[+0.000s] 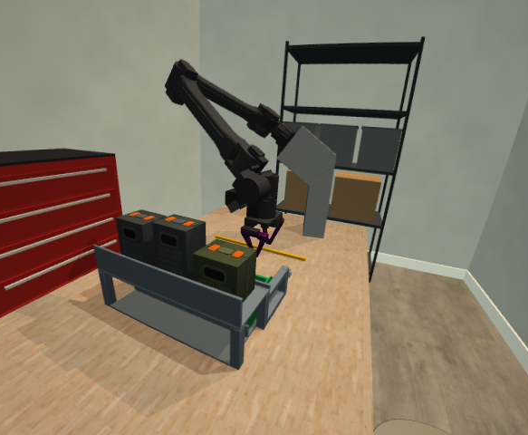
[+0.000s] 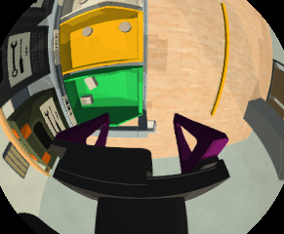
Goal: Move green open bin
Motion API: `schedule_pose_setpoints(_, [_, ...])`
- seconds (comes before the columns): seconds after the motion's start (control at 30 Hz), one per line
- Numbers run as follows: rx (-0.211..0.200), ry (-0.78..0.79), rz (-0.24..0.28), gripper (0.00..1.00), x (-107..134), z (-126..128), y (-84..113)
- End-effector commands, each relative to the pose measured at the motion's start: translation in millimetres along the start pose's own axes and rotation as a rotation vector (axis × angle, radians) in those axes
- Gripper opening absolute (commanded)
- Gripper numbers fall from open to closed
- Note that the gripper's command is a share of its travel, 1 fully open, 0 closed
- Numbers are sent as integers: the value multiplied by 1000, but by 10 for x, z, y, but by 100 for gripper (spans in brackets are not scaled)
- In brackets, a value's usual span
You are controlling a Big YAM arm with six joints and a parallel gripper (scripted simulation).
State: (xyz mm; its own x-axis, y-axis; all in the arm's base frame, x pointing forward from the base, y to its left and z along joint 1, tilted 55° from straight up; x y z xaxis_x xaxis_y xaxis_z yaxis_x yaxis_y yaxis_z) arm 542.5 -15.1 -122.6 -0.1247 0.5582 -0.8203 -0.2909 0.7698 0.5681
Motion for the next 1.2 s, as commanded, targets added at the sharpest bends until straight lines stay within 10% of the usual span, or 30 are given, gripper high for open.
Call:
schedule_pose_setpoints(0.0, [-19,-10,-4,90,-111,104,53])
schedule_pose_setpoints(1.17, [-5,-16,-2,90,-110,61,-53])
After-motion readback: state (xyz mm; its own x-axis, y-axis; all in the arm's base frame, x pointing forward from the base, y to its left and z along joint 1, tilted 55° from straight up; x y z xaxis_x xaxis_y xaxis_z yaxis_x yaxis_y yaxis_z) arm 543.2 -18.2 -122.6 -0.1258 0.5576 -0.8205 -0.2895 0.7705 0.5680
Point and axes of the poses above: the point where the finger pads meet when closed, its own y axis back along the fingers, its own z axis across the jaws, x = y × z, the point moved 2 cm from there along y, back along the fingers, and after that the axes turned 10 degrees about y, right-handed, at the moved point
